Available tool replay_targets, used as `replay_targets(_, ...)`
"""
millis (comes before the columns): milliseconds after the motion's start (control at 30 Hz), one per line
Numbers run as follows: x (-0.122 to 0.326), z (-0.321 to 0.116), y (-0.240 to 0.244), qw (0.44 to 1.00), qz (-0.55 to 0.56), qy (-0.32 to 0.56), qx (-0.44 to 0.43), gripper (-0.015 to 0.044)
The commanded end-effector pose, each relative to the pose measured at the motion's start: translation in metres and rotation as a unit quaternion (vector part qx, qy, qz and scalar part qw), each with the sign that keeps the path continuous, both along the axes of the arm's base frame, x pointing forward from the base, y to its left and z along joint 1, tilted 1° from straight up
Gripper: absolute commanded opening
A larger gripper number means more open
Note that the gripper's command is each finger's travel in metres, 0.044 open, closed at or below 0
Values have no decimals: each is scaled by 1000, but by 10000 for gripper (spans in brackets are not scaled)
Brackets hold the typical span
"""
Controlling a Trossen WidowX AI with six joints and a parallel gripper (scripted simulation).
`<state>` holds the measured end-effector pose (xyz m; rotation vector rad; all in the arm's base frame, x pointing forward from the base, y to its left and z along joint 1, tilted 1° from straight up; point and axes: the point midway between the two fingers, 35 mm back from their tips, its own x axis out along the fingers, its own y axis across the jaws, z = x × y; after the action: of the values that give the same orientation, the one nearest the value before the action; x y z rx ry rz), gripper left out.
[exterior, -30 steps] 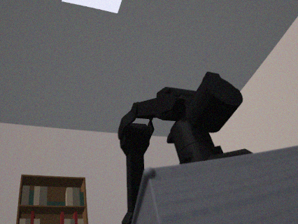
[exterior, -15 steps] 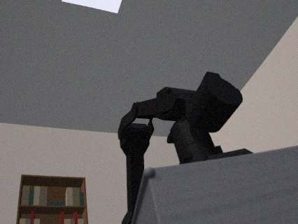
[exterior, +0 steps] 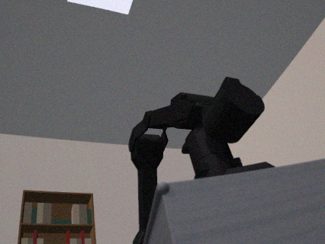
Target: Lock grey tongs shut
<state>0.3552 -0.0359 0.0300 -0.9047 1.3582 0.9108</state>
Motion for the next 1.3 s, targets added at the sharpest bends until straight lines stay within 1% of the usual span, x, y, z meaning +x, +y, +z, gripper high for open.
replay_targets(0,7,30,-1,1000,1,-9,-2,-150)
replay_targets(200,1,114,-1,1000,3,-9,-3,-150)
replay_targets(267,-1,124,-1,1000,3,-9,-3,-150)
replay_targets(733,-1,120,5,1000,-9,-5,0,-150)
replay_targets(967,3,122,41,998,-58,-7,2,-150)
replay_targets(1267,2,123,88,989,-146,-6,5,-150)
